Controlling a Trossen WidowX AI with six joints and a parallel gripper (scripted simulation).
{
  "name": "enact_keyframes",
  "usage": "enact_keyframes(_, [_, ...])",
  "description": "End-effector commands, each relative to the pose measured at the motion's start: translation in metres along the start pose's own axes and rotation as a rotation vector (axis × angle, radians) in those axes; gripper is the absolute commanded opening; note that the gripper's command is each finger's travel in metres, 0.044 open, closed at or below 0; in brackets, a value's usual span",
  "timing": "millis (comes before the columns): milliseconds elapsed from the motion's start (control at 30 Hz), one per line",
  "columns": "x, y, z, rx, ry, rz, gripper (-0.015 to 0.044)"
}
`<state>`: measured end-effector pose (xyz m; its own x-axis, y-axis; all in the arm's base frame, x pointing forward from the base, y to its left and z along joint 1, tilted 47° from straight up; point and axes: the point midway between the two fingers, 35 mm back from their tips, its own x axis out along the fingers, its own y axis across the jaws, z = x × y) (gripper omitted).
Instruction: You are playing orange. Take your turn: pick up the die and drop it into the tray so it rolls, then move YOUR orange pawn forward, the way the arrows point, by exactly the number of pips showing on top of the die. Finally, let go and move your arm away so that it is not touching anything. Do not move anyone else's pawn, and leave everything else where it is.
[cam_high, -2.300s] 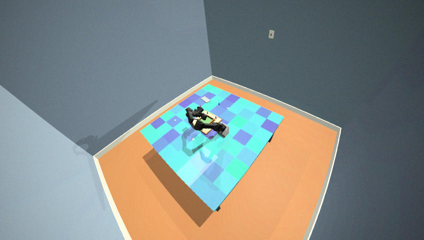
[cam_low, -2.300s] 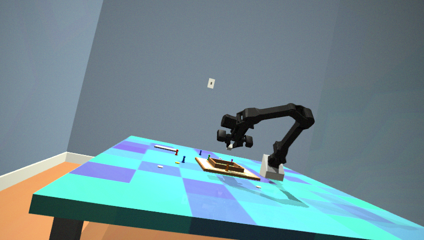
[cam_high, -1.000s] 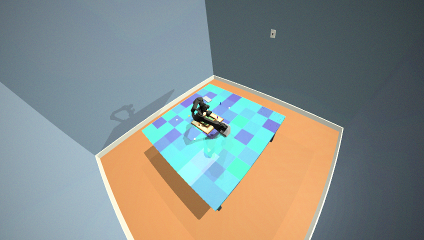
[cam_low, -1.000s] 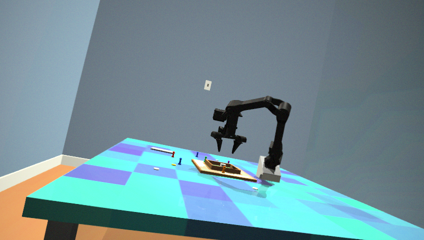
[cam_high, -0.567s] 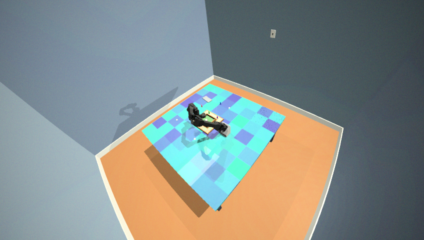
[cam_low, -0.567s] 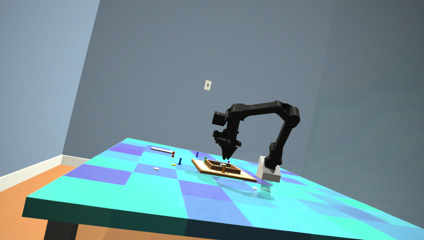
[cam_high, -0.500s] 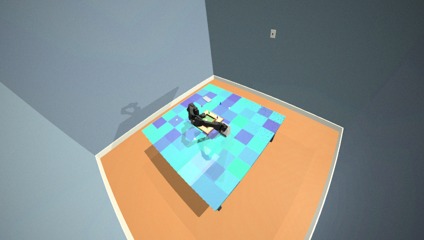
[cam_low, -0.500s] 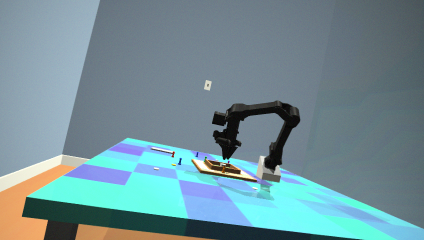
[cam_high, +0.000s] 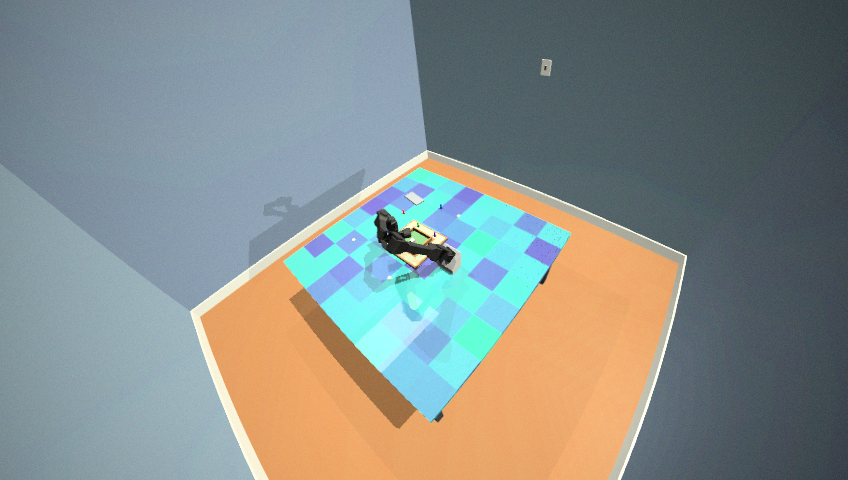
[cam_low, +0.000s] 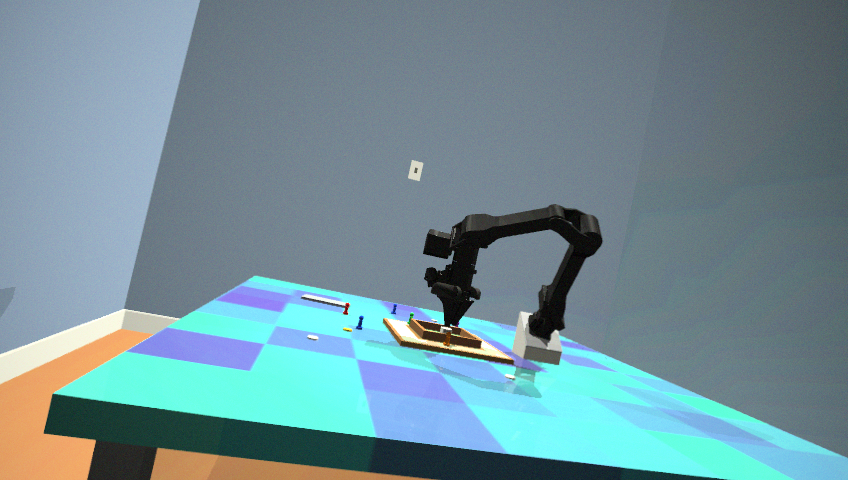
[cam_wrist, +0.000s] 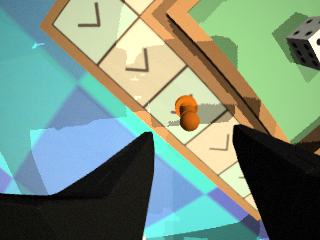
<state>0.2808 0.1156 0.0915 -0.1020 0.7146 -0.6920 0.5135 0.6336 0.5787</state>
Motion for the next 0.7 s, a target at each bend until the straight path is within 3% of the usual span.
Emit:
enact_keyframes(0, [0.007, 0.001, -0.001, 0.003, 0.003, 0.005, 0.02])
enact_keyframes(667, [0.038, 0.001, -0.001, 0.003, 0.004, 0.007, 0.02])
